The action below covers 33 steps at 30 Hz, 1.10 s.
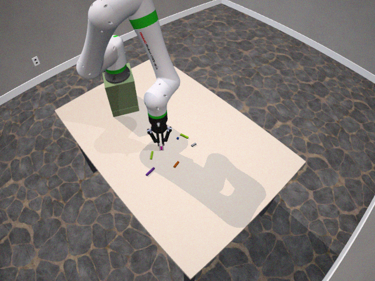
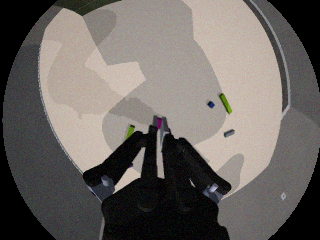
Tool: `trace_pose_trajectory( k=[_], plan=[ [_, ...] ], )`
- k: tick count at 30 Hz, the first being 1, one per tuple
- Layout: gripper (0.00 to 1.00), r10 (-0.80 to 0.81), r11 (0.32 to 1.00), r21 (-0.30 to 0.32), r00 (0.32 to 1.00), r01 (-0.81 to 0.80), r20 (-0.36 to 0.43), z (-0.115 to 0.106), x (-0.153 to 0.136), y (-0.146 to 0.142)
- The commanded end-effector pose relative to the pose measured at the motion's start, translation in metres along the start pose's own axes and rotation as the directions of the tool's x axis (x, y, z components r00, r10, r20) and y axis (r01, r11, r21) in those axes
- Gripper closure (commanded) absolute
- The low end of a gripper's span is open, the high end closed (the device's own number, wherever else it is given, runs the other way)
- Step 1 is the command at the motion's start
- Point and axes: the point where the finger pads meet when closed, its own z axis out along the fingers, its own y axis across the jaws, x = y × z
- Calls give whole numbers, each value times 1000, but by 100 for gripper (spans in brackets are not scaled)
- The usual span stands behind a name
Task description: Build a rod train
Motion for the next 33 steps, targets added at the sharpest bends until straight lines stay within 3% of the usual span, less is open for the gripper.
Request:
trace_pose_trajectory(
  k=[1, 19, 33],
  plan=[
    [97, 0, 1000, 0, 1000, 0, 0, 0, 0, 0],
    [97, 0, 1000, 0, 1000, 0, 0, 0, 0, 0],
    [88, 0, 1000, 0, 1000, 0, 0, 0, 0, 0]
  ],
)
